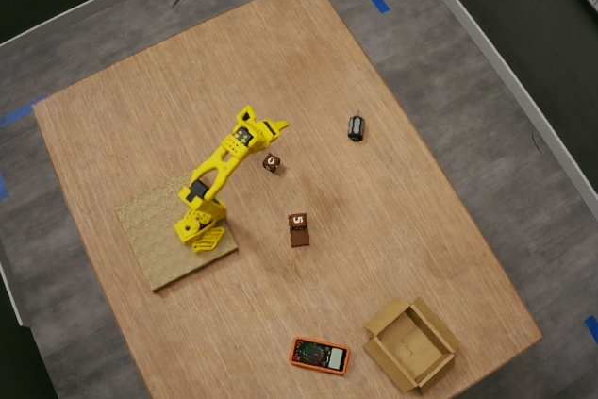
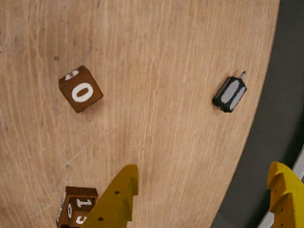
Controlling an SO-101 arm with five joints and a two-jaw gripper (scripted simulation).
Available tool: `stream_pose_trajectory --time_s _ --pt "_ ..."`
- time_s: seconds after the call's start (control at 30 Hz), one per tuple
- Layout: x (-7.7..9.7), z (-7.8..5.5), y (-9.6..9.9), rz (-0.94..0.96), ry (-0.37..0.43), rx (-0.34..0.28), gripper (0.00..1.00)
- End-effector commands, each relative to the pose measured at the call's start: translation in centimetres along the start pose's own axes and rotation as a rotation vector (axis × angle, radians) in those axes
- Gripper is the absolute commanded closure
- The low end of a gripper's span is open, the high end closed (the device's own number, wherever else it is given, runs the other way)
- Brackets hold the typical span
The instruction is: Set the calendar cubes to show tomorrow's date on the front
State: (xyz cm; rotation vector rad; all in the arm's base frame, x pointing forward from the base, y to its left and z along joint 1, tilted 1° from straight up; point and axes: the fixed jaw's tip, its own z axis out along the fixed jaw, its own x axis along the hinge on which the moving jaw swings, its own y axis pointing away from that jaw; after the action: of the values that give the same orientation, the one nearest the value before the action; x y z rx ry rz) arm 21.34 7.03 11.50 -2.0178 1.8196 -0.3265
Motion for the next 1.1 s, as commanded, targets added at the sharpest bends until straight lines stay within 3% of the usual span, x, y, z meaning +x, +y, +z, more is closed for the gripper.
stream_pose_trajectory --time_s 0.0,0.5,0.93,1.07 --pt "0.41 0.04 0.07 -0.116 0.003 0.013 0.65" --pt "0.78 0.28 0.18 -0.330 0.008 0.013 0.65" --pt "0.82 0.33 0.20 -0.352 0.008 0.011 0.65" --pt "0.87 0.79 0.46 -0.352 0.009 -0.017 0.65"
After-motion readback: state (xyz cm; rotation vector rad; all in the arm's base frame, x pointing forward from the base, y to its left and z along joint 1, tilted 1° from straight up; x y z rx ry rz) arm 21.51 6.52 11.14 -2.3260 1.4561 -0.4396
